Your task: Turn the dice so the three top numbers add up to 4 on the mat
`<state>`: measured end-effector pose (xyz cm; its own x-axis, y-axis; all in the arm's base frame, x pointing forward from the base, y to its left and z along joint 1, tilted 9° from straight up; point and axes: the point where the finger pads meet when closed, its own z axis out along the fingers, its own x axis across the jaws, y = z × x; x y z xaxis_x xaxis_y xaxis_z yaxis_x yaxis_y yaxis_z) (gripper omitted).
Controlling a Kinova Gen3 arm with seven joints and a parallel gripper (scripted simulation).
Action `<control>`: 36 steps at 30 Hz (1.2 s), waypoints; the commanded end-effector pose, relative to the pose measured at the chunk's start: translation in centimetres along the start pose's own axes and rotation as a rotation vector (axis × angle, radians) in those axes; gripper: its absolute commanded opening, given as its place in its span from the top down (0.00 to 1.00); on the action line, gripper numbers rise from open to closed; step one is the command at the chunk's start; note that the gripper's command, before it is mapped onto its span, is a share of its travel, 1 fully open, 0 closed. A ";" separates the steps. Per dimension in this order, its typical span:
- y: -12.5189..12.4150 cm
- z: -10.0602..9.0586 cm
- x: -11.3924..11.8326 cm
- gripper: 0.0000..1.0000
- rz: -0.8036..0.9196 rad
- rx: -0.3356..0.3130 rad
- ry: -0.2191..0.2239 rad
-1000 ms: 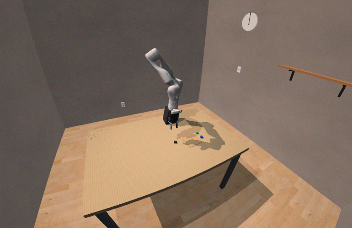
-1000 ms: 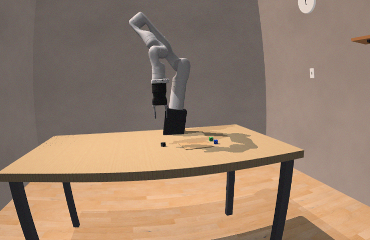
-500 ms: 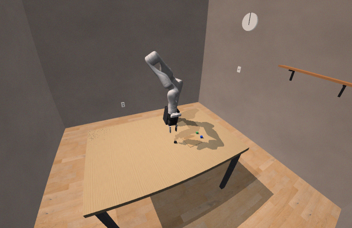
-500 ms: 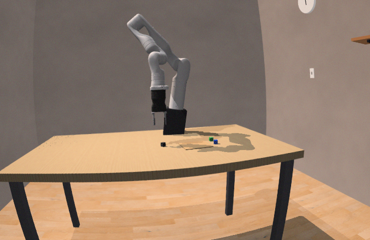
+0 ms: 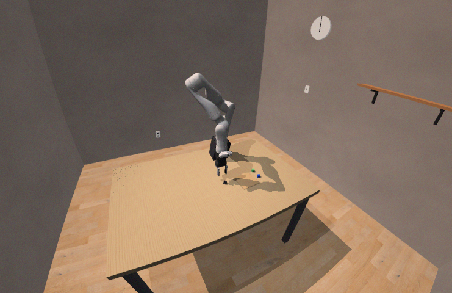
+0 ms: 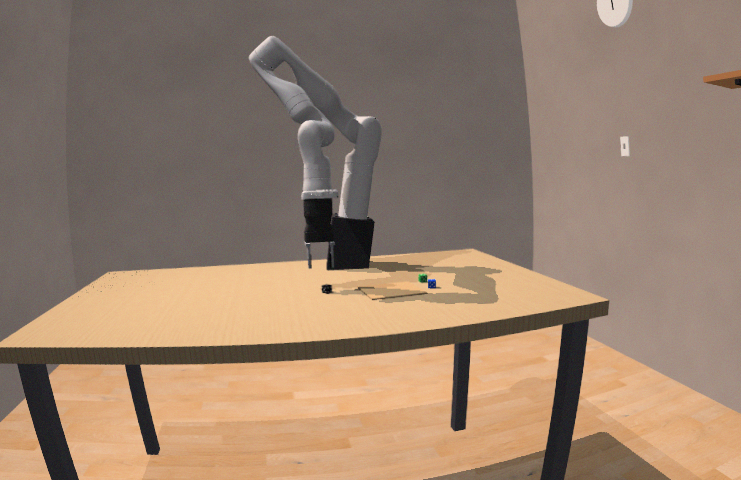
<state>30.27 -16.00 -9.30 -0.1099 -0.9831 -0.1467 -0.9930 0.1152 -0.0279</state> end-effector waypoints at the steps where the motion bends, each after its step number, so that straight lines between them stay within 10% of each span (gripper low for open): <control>1: 0.2 1.2 -0.8 0.00 -0.007 -0.009 -0.014; 36: 0.2 2.7 -0.8 0.00 -0.007 -0.009 -0.014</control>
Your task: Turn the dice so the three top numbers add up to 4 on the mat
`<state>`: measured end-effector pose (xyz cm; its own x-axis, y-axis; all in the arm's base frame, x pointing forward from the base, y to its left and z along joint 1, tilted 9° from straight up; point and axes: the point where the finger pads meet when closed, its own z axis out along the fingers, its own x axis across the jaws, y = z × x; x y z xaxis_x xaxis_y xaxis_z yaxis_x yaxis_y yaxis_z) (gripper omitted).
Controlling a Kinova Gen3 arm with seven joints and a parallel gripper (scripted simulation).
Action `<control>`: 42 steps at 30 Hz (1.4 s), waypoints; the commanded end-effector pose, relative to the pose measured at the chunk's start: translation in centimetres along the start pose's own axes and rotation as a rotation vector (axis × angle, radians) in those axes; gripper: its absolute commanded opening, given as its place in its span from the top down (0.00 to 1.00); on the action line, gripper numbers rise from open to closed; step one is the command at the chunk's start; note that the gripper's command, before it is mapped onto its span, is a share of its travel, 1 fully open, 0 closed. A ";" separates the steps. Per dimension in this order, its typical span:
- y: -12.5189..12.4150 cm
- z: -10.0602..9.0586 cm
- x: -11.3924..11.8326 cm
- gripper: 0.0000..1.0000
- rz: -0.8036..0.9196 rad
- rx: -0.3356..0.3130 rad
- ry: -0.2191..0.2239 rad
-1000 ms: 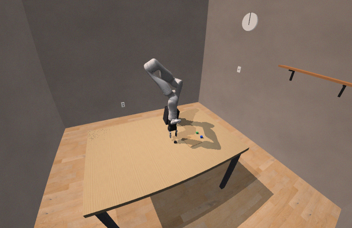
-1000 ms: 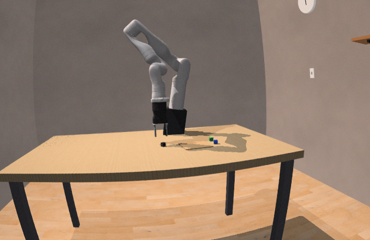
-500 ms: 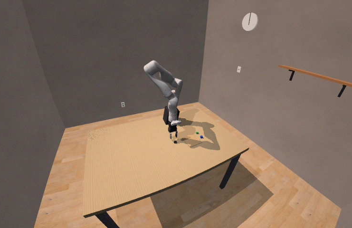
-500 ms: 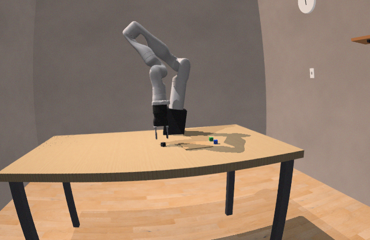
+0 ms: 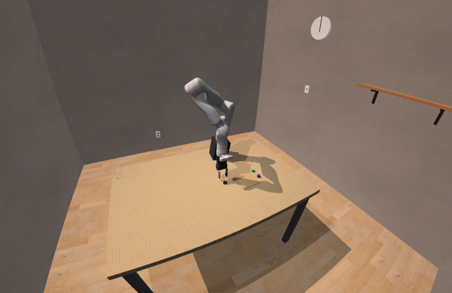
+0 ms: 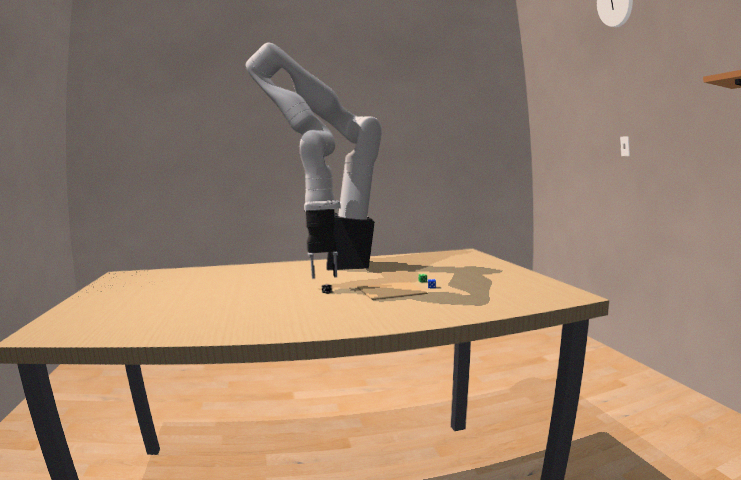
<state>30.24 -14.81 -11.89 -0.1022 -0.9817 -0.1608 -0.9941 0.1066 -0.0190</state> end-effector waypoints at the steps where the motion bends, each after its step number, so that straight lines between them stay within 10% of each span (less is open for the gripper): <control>1: 0.0 0.0 0.0 0.00 0.000 0.001 0.001; 42: 0.0 0.0 -0.6 0.00 0.000 0.001 0.001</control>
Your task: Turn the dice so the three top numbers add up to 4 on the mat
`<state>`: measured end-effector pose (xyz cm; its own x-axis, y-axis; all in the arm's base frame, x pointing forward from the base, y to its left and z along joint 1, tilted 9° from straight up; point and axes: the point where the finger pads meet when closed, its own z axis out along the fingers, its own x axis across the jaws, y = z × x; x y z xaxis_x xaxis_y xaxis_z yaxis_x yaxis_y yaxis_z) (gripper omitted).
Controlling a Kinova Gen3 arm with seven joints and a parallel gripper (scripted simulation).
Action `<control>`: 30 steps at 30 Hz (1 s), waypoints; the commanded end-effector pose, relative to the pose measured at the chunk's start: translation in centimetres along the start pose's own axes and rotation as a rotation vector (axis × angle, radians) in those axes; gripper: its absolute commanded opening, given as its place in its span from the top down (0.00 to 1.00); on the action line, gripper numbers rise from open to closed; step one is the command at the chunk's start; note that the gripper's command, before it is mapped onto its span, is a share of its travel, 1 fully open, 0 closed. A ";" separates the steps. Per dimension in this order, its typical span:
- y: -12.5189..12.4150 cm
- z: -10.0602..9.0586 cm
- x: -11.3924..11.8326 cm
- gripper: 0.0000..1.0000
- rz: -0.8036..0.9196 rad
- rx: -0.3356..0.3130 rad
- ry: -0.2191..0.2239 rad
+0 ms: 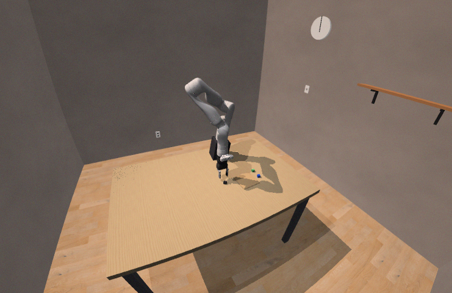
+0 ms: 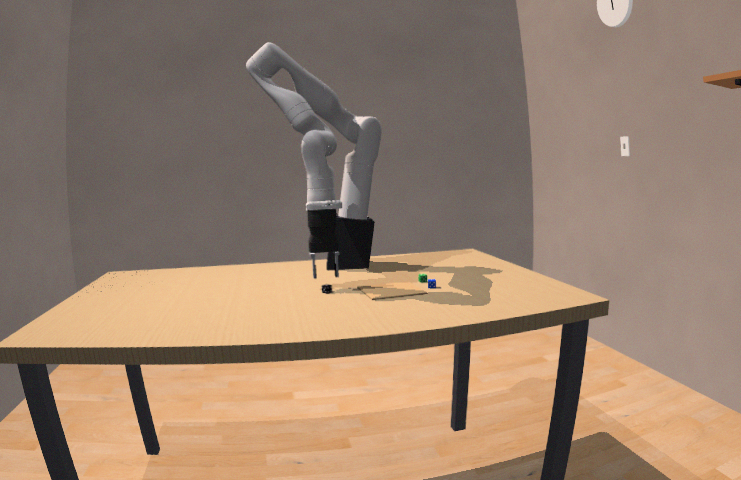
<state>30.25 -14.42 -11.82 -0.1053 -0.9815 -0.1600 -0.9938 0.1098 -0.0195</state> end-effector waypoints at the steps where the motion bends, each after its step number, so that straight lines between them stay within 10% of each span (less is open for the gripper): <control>1: 0.0 0.0 -0.3 0.00 -0.003 0.000 0.000; 30: 0.7 0.0 -5.2 0.00 -0.003 0.000 0.000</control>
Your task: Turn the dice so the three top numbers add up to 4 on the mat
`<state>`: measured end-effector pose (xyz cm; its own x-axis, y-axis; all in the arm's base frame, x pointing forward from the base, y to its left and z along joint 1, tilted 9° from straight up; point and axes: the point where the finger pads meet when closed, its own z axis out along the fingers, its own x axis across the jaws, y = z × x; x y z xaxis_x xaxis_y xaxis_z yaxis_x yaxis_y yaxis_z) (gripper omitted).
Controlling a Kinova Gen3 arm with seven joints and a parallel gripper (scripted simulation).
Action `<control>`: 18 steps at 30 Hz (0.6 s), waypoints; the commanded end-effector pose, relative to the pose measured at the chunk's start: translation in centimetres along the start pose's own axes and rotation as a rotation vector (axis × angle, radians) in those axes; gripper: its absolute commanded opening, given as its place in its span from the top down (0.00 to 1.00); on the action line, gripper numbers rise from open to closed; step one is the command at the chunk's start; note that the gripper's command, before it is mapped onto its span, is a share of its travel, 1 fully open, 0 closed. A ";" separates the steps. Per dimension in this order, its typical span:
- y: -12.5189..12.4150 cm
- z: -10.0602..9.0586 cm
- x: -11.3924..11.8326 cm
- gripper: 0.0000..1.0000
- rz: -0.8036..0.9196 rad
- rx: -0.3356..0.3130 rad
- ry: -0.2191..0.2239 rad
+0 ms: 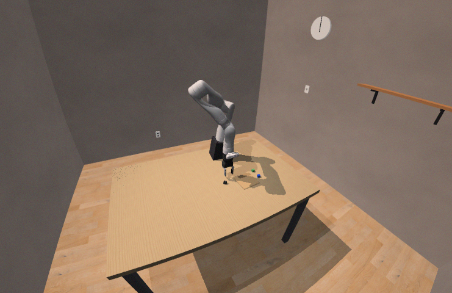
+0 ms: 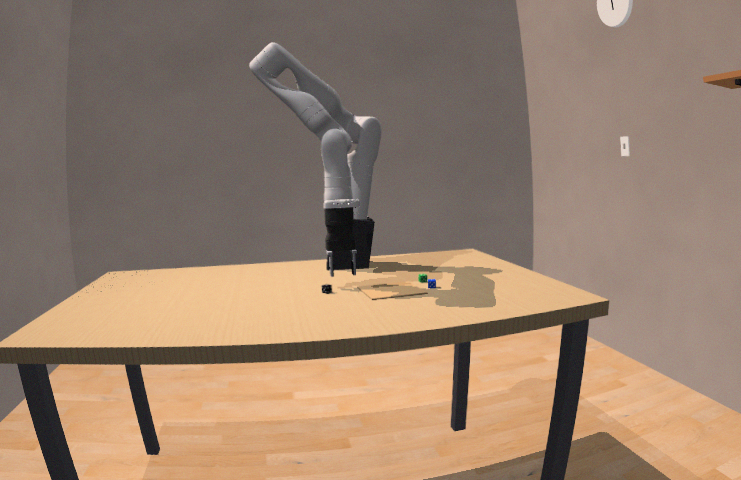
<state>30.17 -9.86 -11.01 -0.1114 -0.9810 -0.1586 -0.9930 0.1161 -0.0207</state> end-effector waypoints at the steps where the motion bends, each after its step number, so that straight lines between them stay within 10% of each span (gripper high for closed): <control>1: 0.1 0.1 -0.9 0.00 -0.009 -0.002 -0.002; 18: 0.9 0.0 -6.2 0.00 -0.009 -0.002 -0.002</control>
<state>30.09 -4.72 -10.12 -0.1195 -0.9804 -0.1564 -0.9920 0.1243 -0.0216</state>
